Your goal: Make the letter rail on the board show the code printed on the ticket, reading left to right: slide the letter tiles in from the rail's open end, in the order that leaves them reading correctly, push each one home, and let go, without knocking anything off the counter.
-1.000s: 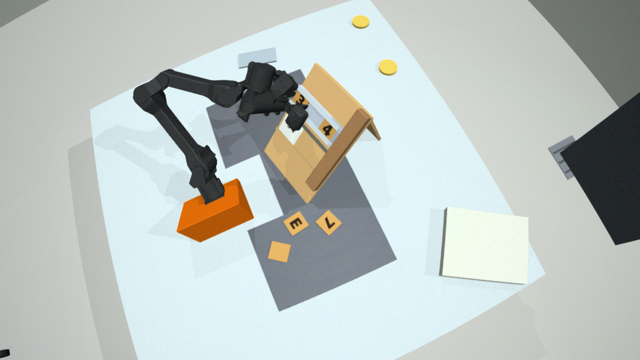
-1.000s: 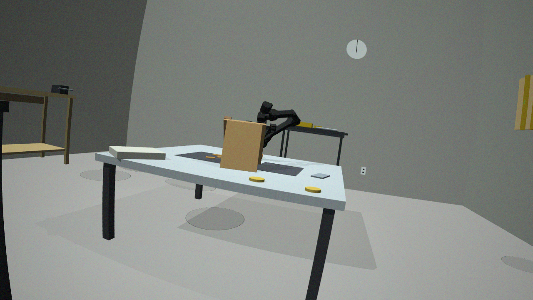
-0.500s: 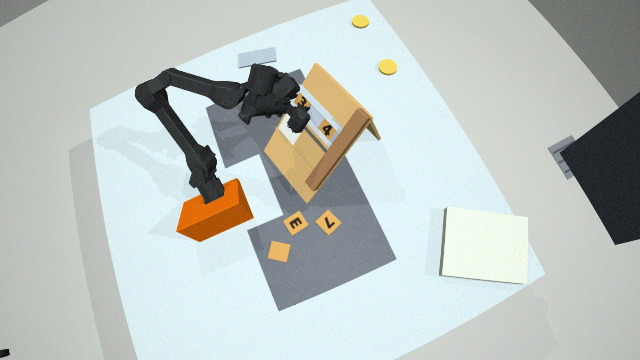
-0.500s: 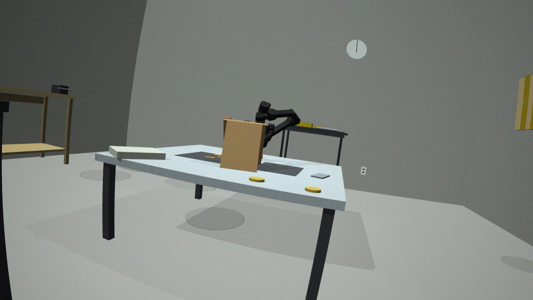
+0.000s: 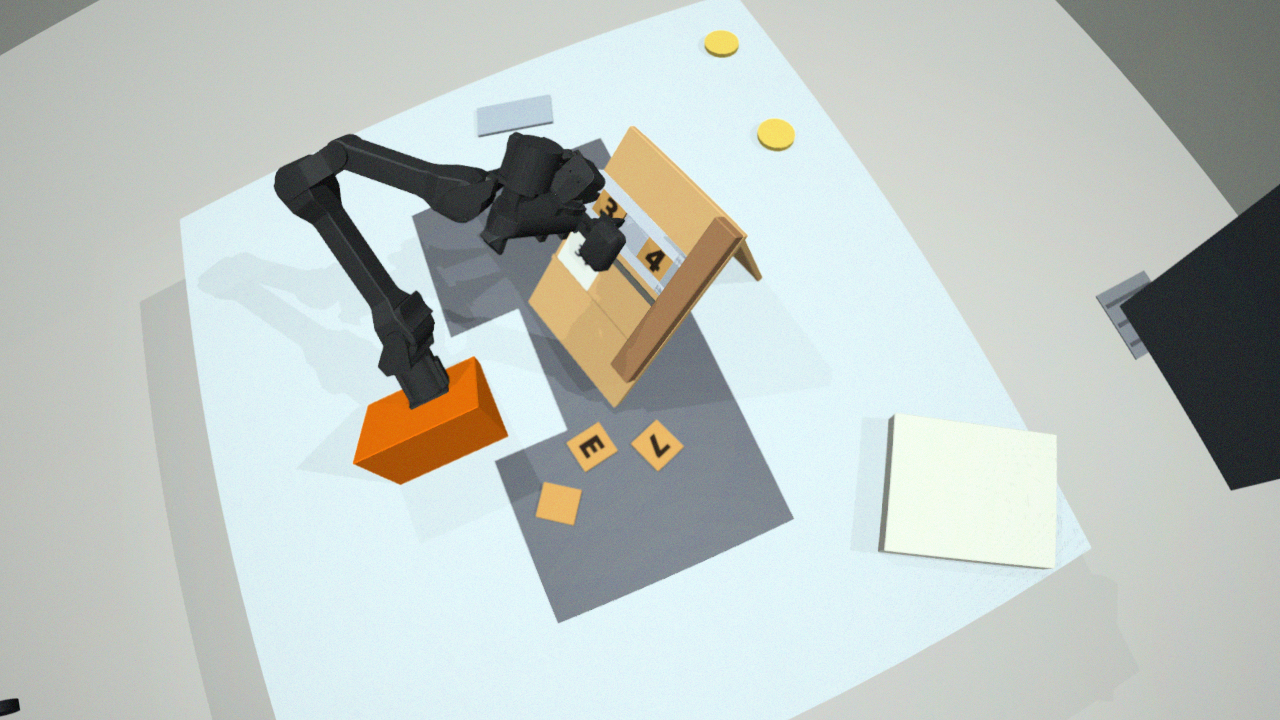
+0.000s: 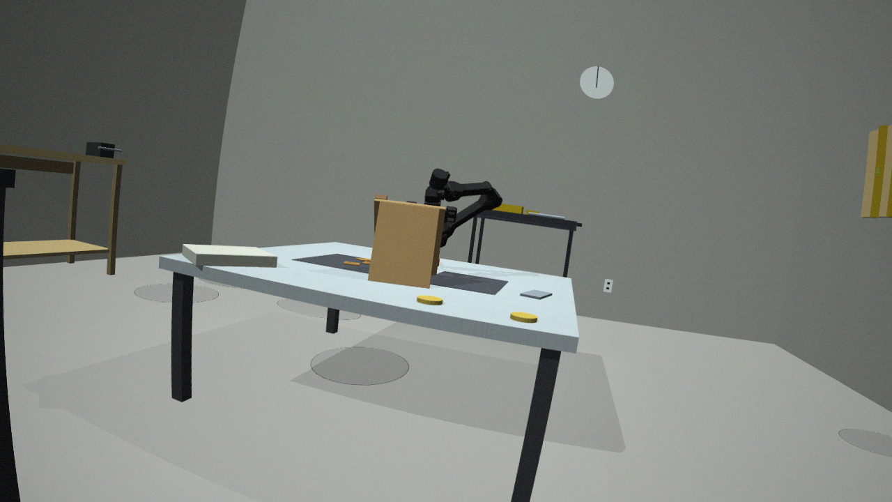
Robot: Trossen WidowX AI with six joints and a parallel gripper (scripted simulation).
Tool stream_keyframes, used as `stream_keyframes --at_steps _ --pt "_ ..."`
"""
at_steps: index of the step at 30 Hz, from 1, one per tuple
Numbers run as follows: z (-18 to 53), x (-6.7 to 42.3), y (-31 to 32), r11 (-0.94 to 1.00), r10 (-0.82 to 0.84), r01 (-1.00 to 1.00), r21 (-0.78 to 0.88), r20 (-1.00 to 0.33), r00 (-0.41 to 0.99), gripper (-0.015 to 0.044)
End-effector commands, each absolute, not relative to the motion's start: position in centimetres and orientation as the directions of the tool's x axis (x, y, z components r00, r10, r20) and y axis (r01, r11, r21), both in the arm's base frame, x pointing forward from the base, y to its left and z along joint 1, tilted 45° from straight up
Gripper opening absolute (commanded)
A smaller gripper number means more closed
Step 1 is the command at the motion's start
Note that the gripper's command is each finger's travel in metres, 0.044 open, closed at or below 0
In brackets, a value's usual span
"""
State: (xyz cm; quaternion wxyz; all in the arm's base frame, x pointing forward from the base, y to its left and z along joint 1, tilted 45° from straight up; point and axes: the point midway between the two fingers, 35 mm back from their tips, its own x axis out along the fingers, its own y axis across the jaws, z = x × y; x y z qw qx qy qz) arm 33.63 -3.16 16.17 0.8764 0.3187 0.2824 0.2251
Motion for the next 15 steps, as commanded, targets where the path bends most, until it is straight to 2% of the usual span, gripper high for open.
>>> stream_keyframes --at_steps 1,15 --pt "16.07 33.68 -3.27 0.694 0.579 -0.222 0.685 -0.348 0.738 0.0000" --pt "15.47 33.87 -3.88 0.694 0.579 -0.222 0.684 -0.348 0.738 0.0000"
